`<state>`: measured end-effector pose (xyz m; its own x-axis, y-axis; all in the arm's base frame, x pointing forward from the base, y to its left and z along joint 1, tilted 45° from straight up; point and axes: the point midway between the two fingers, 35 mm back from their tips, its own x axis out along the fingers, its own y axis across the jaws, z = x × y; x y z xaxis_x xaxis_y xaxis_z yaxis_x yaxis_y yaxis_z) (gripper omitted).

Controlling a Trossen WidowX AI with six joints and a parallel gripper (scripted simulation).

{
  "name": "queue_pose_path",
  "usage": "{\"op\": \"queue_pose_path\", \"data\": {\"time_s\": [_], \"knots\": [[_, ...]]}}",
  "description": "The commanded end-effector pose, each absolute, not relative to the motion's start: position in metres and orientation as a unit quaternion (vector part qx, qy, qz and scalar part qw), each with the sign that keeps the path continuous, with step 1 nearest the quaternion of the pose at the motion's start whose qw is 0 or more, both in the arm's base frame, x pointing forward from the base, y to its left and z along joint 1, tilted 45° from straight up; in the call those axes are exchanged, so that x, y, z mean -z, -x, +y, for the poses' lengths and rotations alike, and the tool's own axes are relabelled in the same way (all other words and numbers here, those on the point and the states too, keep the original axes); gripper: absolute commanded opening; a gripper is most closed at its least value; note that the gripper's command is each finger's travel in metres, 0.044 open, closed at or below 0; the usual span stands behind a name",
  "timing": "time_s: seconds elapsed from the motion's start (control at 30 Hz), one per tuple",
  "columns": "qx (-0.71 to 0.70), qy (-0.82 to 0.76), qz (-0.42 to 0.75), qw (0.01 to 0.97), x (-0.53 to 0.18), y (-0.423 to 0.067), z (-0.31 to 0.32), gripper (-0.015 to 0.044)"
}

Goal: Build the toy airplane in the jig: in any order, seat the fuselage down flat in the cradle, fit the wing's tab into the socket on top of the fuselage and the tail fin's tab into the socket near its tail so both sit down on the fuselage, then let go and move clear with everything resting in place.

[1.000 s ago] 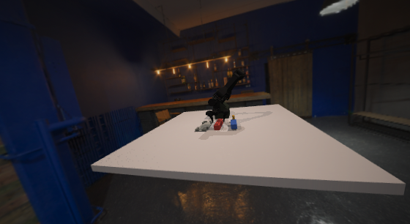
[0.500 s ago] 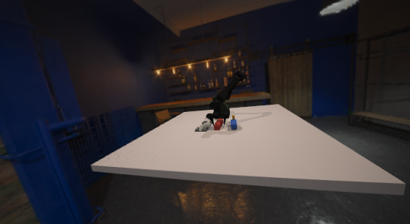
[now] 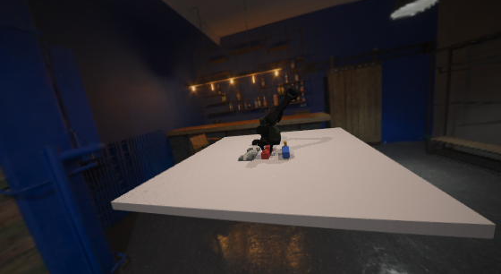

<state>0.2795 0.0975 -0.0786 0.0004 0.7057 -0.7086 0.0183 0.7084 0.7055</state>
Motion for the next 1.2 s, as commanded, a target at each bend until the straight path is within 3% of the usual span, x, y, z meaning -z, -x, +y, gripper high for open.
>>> {"op": "queue_pose_path", "data": {"time_s": [0.0,0.07,0.27,1.17], "knots": [[-0.264,-0.278,0.656,0.650,0.079,-0.279,0.098,0.0170],[-0.264,-0.278,0.656,0.650,0.079,-0.279,0.098,0.0157],[-0.262,-0.277,0.656,0.651,0.073,-0.281,0.090,0.0000],[-0.259,-0.274,0.658,0.652,0.018,-0.286,0.031,0.0000]]}}
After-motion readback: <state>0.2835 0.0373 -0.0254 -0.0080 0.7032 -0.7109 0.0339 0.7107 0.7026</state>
